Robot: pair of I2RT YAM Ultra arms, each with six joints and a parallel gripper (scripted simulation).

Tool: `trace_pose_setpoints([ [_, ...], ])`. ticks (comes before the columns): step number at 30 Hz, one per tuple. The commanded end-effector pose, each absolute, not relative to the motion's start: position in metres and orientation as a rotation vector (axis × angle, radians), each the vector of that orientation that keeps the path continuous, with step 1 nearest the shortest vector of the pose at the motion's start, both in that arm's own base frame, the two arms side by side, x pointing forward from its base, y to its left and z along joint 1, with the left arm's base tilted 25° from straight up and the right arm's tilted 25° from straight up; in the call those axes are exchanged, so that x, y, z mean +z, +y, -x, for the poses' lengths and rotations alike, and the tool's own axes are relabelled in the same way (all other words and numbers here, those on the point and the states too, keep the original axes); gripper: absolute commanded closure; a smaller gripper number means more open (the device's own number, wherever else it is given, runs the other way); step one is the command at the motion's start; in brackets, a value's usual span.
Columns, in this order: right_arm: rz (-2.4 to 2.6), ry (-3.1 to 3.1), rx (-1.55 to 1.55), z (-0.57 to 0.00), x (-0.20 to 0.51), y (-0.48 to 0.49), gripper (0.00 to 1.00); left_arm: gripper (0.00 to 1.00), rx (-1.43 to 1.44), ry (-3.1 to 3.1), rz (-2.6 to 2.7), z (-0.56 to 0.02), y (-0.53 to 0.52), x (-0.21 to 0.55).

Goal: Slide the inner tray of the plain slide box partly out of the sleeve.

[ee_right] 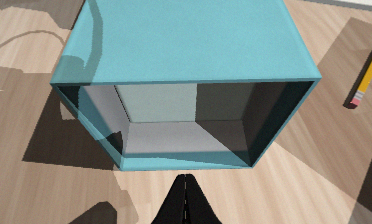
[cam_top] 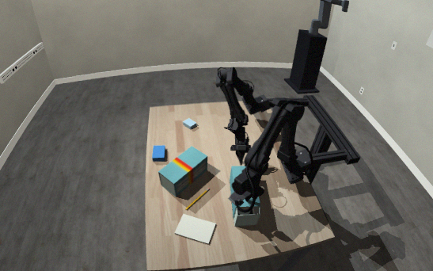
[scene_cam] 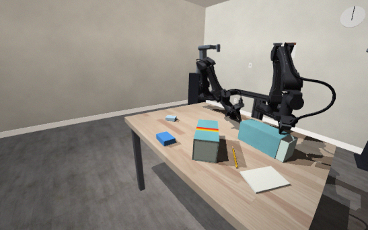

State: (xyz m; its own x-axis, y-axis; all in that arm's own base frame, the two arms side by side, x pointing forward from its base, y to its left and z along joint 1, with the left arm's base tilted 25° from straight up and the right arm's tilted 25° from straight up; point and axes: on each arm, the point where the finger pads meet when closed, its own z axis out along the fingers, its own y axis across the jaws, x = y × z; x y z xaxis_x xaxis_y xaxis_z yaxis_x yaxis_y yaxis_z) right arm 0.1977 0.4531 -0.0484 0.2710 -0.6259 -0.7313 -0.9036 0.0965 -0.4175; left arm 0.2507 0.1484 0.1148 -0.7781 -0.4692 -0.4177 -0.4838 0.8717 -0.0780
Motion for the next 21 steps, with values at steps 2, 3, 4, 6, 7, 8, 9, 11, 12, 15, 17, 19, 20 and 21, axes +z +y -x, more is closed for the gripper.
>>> trace_pose_setpoints([
  [2,1.641,1.423,0.401,-0.189,-0.048,0.46,0.99,0.99,0.1,2.565,0.687,-0.248,0.156,0.145],
  [3,1.641,1.423,0.401,-0.189,-0.048,0.46,0.99,0.99,0.098,2.563,0.685,-0.248,0.155,0.148],
  [4,1.641,1.423,0.401,-0.189,-0.048,0.46,0.99,0.99,0.078,2.558,0.678,-0.248,0.152,0.15],
  [6,1.641,1.423,0.401,-0.189,-0.048,0.46,0.99,0.99,0.078,2.556,0.678,-0.246,0.151,0.155],
  [7,1.641,1.423,0.401,-0.189,-0.048,0.46,0.99,0.99,0.078,2.556,0.677,-0.245,0.151,0.157],
  [8,1.641,1.423,0.401,-0.189,-0.048,0.46,0.99,0.99,0.09,2.534,0.672,-0.25,0.154,0.16],
  [9,1.641,1.423,0.401,-0.189,-0.048,0.46,0.99,0.99,0.09,2.534,0.672,-0.25,0.154,0.16],
  [11,1.641,1.423,0.401,-0.189,-0.048,0.46,0.99,0.99,0.093,2.558,0.671,-0.244,0.149,0.16],
  [12,1.641,1.423,0.401,-0.189,-0.048,0.46,0.99,0.99,0.099,2.559,0.675,-0.242,0.149,0.161],
  [15,1.641,1.423,0.401,-0.189,-0.048,0.46,0.99,0.99,0.084,2.546,0.675,-0.242,0.149,0.166],
  [17,1.641,1.423,0.401,-0.189,-0.048,0.46,0.99,0.99,0.083,2.542,0.664,-0.245,0.148,0.166],
  [19,1.641,1.423,0.401,-0.189,-0.048,0.46,0.99,0.99,0.087,2.536,0.671,-0.246,0.146,0.167],
  [20,1.641,1.423,0.401,-0.189,-0.048,0.46,0.99,0.99,0.093,2.526,0.673,-0.246,0.149,0.17],
  [21,1.641,1.423,0.401,-0.189,-0.048,0.46,0.99,0.99,0.096,2.521,0.671,-0.247,0.15,0.172],
])
